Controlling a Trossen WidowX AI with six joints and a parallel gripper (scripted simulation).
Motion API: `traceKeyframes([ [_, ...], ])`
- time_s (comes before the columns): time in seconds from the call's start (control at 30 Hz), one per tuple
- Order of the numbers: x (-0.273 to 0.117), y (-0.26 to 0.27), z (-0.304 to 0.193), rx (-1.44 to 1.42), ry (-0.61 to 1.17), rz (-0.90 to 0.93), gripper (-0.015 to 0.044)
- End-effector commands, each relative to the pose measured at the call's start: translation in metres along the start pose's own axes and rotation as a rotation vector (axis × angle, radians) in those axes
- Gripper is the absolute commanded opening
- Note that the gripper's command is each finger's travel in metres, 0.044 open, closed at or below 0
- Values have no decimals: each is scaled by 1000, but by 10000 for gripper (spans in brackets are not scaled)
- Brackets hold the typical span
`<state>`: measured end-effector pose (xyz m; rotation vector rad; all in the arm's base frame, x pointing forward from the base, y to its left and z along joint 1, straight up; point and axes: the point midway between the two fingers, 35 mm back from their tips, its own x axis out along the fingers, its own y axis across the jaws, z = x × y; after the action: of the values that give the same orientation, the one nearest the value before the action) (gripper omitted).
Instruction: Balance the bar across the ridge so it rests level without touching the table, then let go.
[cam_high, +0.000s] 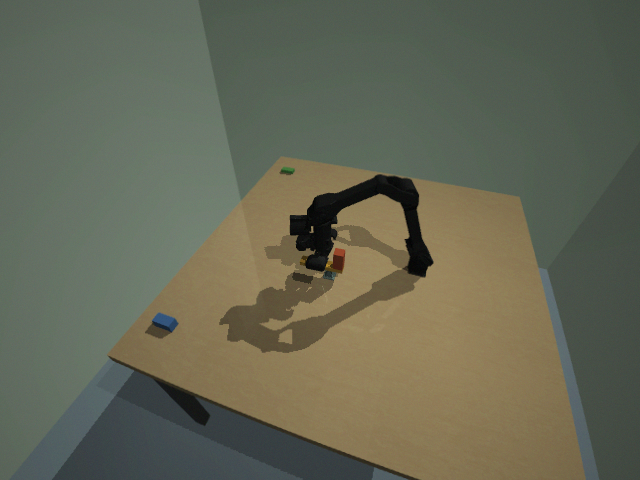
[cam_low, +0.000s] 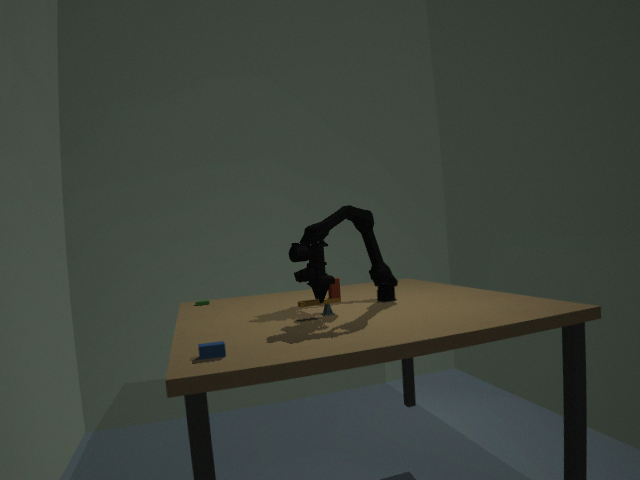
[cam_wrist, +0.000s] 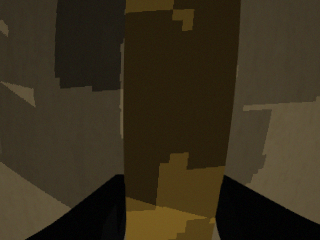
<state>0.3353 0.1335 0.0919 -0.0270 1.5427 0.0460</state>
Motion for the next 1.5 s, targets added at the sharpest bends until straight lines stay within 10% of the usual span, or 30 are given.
traceKeyframes([
  [0.0, 0, 0, 0, 0, 0, 0, 0],
  [0.13, 0, 0, 0, 0, 0, 0, 0],
  [0.37, 0, 0, 0, 0, 0, 0, 167],
  [1.47, 0, 0, 0, 0, 0, 0, 171],
])
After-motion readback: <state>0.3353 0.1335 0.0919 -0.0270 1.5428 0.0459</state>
